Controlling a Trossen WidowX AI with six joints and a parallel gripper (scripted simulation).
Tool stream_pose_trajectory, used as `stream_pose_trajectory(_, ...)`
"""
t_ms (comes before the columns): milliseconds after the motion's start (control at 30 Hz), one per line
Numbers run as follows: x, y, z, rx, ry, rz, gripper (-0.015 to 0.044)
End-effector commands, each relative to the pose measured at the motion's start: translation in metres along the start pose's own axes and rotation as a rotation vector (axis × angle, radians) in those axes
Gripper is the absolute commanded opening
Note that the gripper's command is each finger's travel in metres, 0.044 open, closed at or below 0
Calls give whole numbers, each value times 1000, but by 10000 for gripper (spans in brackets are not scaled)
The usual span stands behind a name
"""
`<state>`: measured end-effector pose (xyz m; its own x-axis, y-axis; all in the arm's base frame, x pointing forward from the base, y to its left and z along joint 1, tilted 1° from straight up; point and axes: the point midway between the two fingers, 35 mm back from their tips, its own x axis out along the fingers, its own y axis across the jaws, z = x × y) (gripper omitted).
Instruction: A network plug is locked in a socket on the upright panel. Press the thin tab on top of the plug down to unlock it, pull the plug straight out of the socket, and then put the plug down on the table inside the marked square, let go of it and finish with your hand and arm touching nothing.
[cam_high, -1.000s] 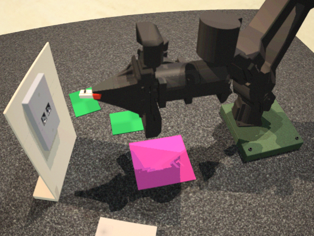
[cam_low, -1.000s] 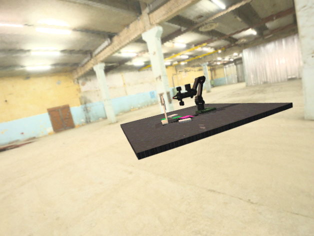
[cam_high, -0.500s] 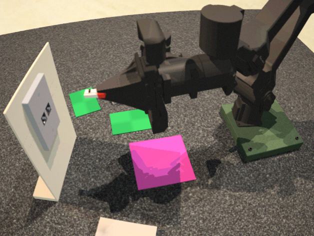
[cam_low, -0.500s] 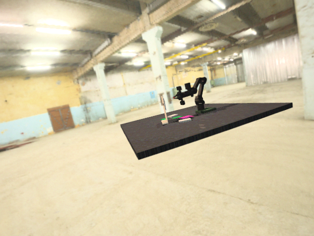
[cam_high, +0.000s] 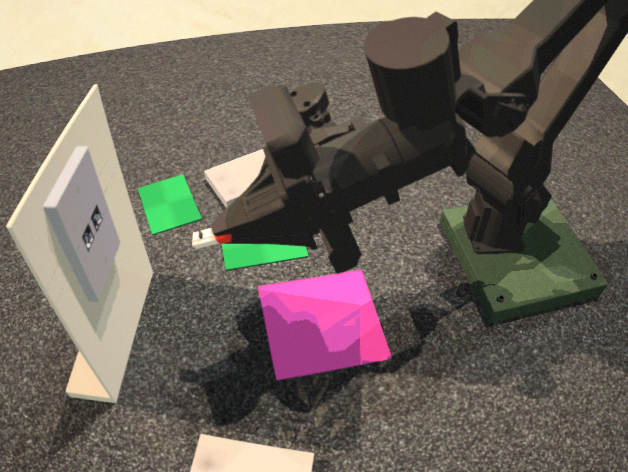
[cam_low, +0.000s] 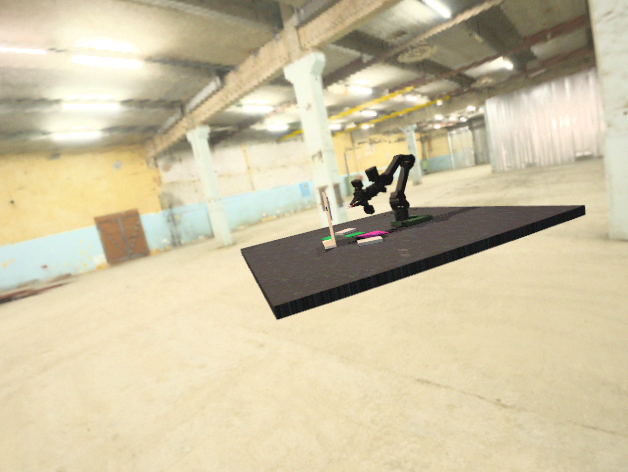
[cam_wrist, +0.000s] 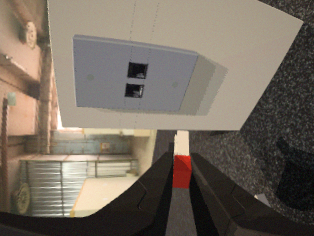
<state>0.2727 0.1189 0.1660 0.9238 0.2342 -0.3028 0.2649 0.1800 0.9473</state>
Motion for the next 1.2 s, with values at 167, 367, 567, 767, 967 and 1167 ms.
stream_pose_trajectory(167,-4,-23,-2,-26,56,-154,0)
stream_pose_trajectory(367,-11,-42,-4,-35,93,-268,0)
stream_pose_trajectory(567,-21,-59,-5,-35,129,-384,0)
stream_pose_trajectory(767,-34,-76,-5,-27,166,-501,0)
stream_pose_trajectory(967,-49,-90,-6,-13,197,-605,0)
stream_pose_trajectory(1167,-47,-93,-7,-13,198,-608,0)
